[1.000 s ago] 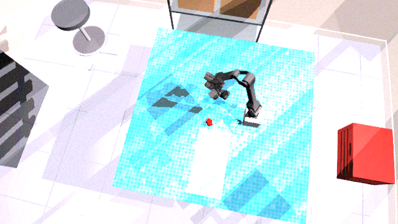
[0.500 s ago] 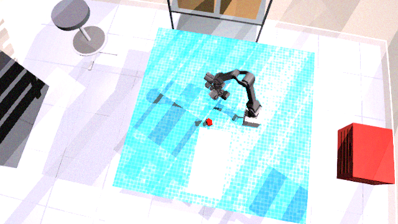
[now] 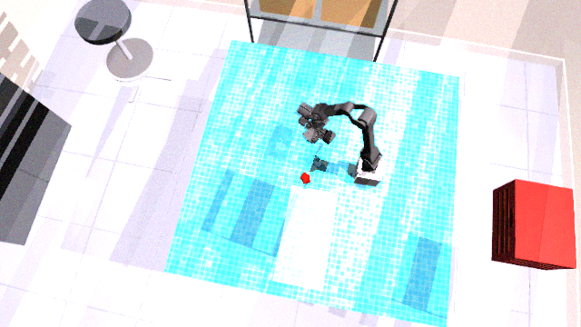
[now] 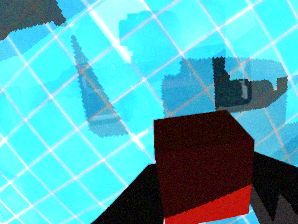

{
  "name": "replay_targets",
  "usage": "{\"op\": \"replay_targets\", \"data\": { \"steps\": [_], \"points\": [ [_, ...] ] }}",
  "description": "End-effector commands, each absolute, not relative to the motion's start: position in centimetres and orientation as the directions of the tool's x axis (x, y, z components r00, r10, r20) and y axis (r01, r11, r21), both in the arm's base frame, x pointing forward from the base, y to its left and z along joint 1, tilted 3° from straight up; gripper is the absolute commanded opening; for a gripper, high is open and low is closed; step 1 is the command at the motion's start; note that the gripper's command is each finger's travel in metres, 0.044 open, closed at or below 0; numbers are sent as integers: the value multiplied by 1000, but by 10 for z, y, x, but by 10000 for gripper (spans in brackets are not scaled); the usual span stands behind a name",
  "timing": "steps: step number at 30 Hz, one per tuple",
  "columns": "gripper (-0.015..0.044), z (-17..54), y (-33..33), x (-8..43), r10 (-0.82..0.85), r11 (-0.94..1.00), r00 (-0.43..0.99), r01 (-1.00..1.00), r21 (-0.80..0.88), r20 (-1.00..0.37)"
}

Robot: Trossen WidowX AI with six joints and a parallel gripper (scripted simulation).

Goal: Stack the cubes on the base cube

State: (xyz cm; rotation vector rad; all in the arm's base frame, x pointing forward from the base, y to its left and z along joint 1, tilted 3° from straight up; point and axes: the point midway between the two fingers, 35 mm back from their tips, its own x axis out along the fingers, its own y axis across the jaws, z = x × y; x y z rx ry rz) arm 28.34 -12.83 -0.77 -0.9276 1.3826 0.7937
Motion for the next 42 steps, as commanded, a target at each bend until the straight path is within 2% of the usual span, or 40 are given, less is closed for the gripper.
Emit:
{"op": "replay_targets", "data": {
  "steps": [1, 31, 42],
  "points": [
    [105, 6, -128, 286, -65, 446, 59, -891, -82, -996],
    [105, 71, -123, 278, -65, 422, 33, -905, -58, -997],
    [105, 69, -100, 288, -62, 653, 34, -755, -66, -998]
  ]
}}
